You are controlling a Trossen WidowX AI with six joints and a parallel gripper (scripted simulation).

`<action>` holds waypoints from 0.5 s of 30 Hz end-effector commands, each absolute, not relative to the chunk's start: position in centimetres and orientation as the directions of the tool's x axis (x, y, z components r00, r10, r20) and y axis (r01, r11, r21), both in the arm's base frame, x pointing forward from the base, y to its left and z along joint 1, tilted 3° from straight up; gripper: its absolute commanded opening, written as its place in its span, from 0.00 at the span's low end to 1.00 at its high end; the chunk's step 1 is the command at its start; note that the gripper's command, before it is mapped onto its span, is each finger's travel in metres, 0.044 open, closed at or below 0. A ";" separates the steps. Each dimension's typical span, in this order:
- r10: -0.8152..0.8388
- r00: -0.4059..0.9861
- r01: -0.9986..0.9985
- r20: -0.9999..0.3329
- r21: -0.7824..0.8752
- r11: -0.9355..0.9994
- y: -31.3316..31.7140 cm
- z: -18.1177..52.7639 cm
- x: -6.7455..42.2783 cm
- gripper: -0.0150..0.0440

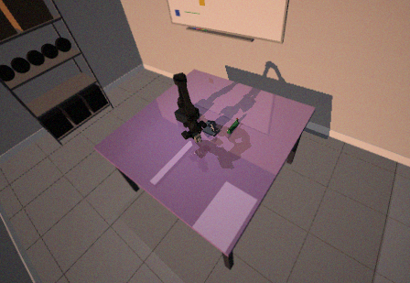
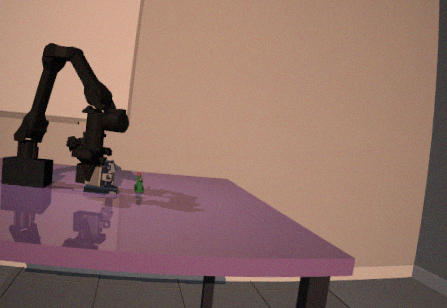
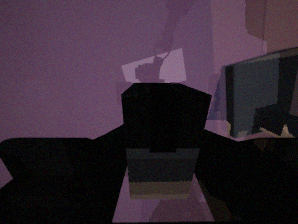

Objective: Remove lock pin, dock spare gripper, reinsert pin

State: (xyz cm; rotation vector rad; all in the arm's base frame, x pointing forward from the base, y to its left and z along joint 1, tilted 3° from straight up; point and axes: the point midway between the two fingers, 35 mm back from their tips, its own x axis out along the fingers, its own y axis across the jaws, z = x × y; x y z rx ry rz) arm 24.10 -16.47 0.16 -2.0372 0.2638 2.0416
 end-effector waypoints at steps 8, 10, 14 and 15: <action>0.042 0.012 -0.468 -0.999 -0.042 -0.883 -16.4 0.4 24.4 0.25; 0.042 0.012 -0.468 -0.999 -0.042 -0.883 -16.4 0.4 24.4 0.25; 0.042 0.012 -0.486 -0.999 -0.042 -0.873 -16.4 -0.3 24.5 0.25; 0.042 0.012 -0.494 -0.999 -0.042 -0.868 -16.4 -0.6 24.5 0.25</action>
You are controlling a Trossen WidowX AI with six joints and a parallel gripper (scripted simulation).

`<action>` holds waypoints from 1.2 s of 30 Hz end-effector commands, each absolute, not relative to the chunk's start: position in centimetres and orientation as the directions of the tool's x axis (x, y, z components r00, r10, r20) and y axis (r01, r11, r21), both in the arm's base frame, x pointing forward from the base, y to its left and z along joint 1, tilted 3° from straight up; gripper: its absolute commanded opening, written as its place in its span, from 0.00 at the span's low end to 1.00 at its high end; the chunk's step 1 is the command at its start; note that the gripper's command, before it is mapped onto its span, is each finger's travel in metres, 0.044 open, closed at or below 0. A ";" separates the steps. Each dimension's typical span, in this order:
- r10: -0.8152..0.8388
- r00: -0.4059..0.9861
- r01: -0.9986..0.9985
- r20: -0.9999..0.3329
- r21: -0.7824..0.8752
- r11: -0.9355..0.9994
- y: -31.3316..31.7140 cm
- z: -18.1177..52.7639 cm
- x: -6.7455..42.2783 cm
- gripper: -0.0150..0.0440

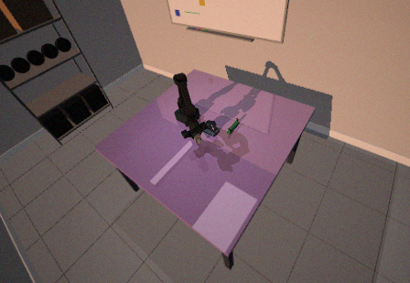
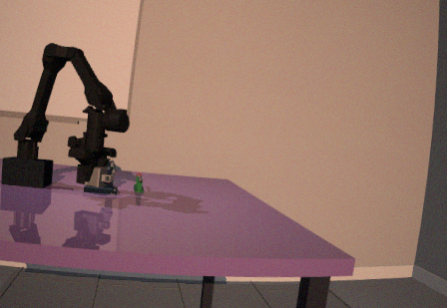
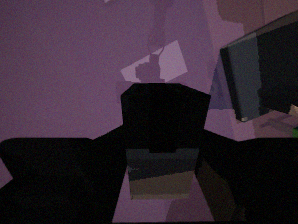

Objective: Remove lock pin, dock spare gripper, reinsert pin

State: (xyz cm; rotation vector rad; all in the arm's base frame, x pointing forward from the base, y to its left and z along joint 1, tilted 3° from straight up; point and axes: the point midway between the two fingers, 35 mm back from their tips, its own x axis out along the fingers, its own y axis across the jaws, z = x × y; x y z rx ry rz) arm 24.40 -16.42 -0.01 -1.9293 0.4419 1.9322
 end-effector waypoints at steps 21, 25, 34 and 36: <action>0.045 0.003 -0.544 -0.999 -0.039 -0.838 -16.1 -4.1 24.4 0.30; 0.045 0.003 -0.544 -0.999 -0.039 -0.838 -16.1 -4.1 24.4 0.48; 0.045 0.003 -0.544 -0.999 -0.039 -0.838 -16.1 -4.1 24.4 0.88; 0.045 0.003 -0.544 -0.999 -0.039 -0.838 -16.1 -4.1 24.4 0.97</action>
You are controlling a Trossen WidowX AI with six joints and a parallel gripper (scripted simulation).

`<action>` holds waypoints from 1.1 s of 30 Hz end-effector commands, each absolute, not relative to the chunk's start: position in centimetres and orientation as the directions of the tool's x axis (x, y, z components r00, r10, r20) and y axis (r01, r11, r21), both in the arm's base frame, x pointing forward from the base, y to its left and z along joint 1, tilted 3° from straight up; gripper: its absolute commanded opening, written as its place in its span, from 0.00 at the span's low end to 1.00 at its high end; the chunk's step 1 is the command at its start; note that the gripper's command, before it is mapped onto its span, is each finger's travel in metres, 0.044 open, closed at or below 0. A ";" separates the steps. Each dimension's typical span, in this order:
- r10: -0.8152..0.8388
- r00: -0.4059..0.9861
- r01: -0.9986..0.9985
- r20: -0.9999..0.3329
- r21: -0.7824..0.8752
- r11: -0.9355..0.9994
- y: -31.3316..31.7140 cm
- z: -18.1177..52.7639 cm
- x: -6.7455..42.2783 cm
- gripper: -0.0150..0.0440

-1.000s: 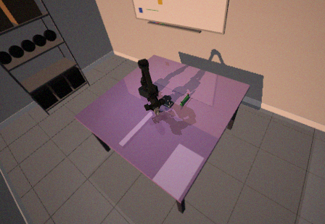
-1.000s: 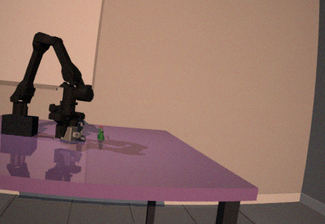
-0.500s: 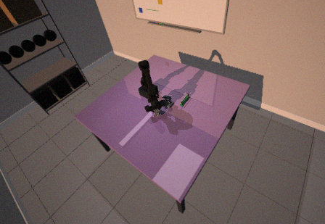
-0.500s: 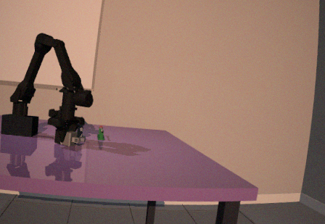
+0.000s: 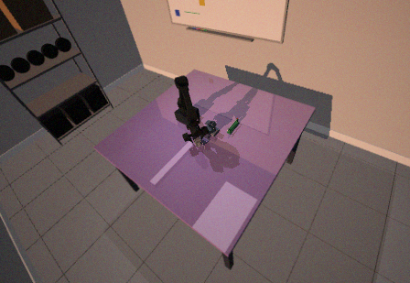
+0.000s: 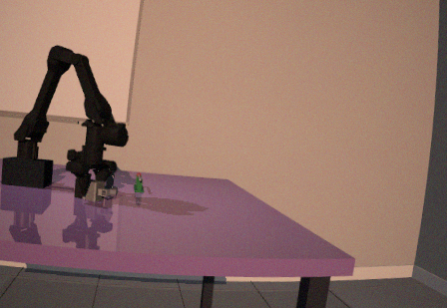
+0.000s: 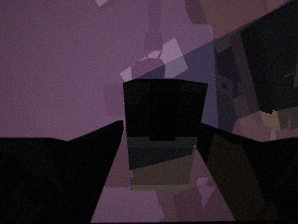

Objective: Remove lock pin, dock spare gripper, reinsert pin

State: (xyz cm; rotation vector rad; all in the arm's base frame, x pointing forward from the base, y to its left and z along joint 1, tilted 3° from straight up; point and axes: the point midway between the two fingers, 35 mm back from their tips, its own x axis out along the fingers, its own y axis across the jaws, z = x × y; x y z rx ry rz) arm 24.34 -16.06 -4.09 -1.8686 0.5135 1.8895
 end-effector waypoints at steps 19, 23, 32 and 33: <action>0.056 -0.013 -0.547 -0.998 -0.040 -0.836 -15.9 -0.9 23.9 1.00; 0.059 -0.018 -0.548 -0.998 -0.040 -0.836 -15.9 -0.2 23.8 1.00; 0.067 -0.029 -0.550 -0.997 -0.040 -0.834 -15.7 0.4 23.5 1.00; 0.067 -0.029 -0.550 -0.997 -0.040 -0.834 -15.7 0.4 23.5 1.00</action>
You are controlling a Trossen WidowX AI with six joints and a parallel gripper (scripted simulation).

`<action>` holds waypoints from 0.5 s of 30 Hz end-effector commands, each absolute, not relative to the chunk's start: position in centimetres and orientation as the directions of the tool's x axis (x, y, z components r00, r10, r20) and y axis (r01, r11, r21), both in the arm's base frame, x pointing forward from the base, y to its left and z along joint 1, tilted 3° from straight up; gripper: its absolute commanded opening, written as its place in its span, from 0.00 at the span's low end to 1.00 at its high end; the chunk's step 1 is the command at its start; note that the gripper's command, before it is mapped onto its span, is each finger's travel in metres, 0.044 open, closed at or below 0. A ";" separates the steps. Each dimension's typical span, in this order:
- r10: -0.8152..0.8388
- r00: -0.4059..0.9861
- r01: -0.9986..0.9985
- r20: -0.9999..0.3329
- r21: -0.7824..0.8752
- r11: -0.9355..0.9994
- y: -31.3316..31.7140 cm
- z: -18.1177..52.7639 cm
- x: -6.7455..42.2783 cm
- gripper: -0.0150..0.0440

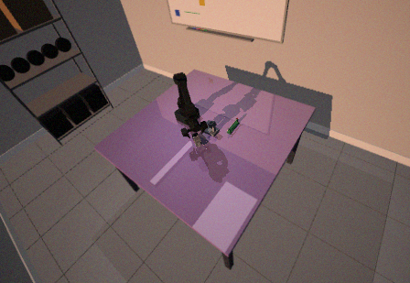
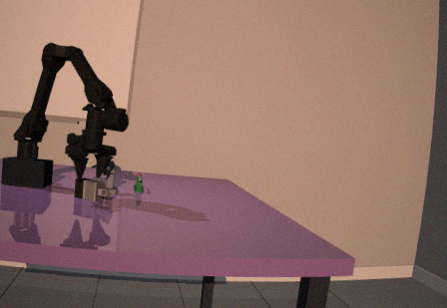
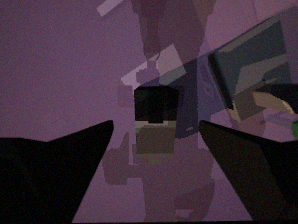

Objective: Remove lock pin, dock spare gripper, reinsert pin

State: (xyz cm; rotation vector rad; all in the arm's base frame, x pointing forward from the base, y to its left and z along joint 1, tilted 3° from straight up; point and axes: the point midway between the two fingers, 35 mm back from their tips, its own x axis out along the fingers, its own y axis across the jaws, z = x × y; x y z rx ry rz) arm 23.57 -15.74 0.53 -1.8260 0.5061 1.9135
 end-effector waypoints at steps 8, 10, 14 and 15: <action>0.067 -0.029 -0.550 -0.997 -0.040 -0.834 -15.7 0.4 23.5 1.00; 0.067 -0.029 -0.550 -0.997 -0.040 -0.834 -15.7 0.4 23.5 1.00; 0.067 -0.029 -0.550 -0.997 -0.040 -0.834 -15.7 0.4 23.5 1.00; 0.067 -0.029 -0.550 -0.997 -0.040 -0.834 -15.7 0.5 23.5 1.00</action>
